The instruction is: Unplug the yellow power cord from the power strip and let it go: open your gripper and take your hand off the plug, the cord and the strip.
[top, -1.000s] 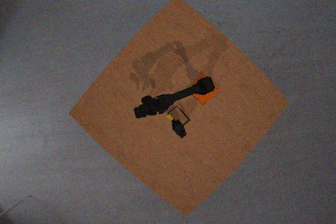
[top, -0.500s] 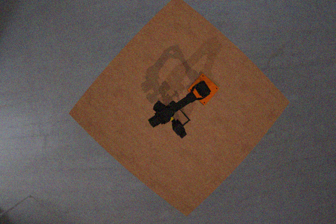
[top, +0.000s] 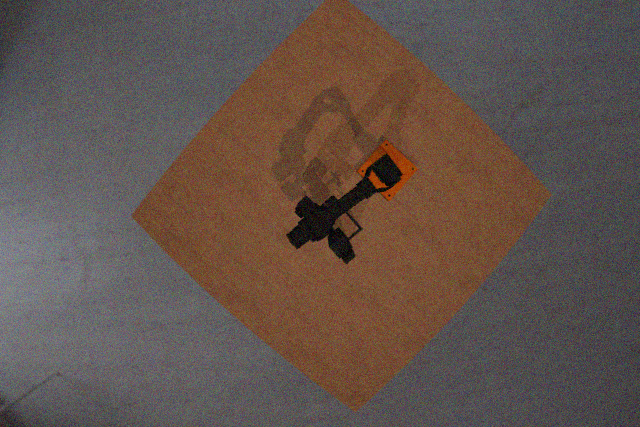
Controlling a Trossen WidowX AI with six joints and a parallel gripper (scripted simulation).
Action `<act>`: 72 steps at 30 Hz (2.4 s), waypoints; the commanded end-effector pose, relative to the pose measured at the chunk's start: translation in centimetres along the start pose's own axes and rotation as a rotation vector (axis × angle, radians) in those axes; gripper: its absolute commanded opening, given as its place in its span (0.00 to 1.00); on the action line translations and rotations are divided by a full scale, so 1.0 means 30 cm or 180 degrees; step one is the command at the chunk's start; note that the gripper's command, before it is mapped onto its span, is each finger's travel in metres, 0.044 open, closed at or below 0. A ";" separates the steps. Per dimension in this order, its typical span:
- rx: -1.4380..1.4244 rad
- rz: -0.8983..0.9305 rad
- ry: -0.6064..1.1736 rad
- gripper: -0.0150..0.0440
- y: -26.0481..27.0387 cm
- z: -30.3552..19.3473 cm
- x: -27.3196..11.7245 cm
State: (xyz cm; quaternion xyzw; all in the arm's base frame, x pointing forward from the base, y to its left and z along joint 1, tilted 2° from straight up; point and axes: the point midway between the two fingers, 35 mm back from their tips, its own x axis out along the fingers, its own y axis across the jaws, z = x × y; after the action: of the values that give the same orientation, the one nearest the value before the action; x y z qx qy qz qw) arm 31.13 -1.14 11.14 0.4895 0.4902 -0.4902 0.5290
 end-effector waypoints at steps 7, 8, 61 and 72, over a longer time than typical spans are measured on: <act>0.0013 -0.0014 -0.0010 0.53 -0.006 -0.049 0.001; 0.0013 -0.0014 -0.0009 0.53 -0.006 -0.054 0.001; 0.0005 -0.0009 -0.0008 0.25 0.000 0.037 0.033; 0.0008 -0.0011 -0.0016 0.25 -0.008 0.096 0.032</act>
State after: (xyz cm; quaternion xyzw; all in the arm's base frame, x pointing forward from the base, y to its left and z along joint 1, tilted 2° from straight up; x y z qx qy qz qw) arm 31.07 -0.90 10.10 0.4922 0.5174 -0.4640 0.5242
